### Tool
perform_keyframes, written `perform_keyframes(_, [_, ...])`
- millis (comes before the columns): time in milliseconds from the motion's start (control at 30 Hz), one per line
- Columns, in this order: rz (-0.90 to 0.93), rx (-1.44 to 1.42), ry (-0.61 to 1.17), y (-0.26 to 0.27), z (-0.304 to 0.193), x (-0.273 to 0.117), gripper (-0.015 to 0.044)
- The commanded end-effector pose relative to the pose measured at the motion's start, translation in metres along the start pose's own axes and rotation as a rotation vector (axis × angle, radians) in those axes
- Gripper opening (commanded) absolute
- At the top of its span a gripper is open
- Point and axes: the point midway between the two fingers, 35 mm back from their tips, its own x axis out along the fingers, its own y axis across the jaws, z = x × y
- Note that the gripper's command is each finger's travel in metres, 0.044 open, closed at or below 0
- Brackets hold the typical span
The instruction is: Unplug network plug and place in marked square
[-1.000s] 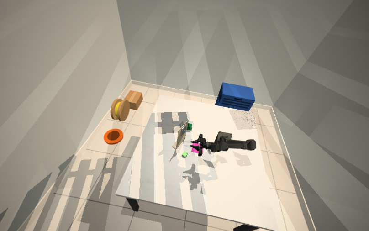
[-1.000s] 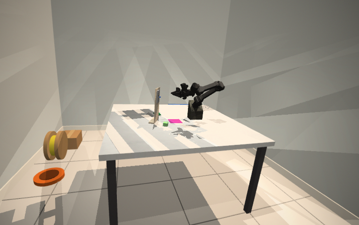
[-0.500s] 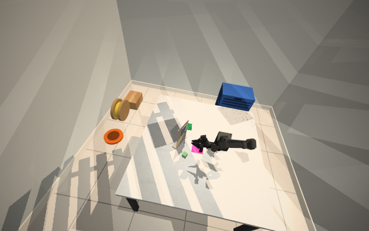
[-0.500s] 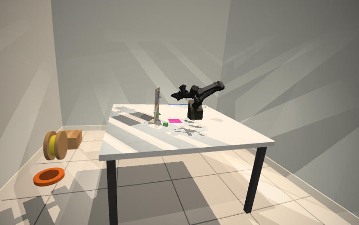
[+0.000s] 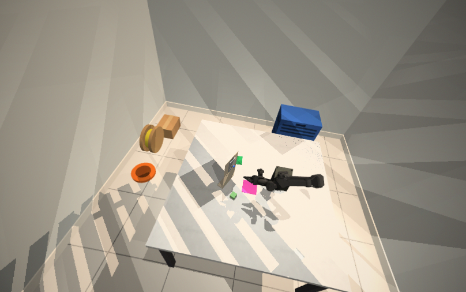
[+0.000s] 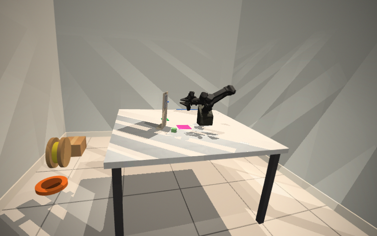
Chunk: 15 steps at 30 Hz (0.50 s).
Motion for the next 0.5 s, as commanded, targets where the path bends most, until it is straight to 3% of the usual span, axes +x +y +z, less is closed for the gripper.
perform_keyframes(0, [-0.005,0.125,-0.019,-0.010,0.005,-0.004,0.0156])
perform_keyframes(467, [-0.002,0.593,-0.091,-0.042,0.020,-0.014,0.0156])
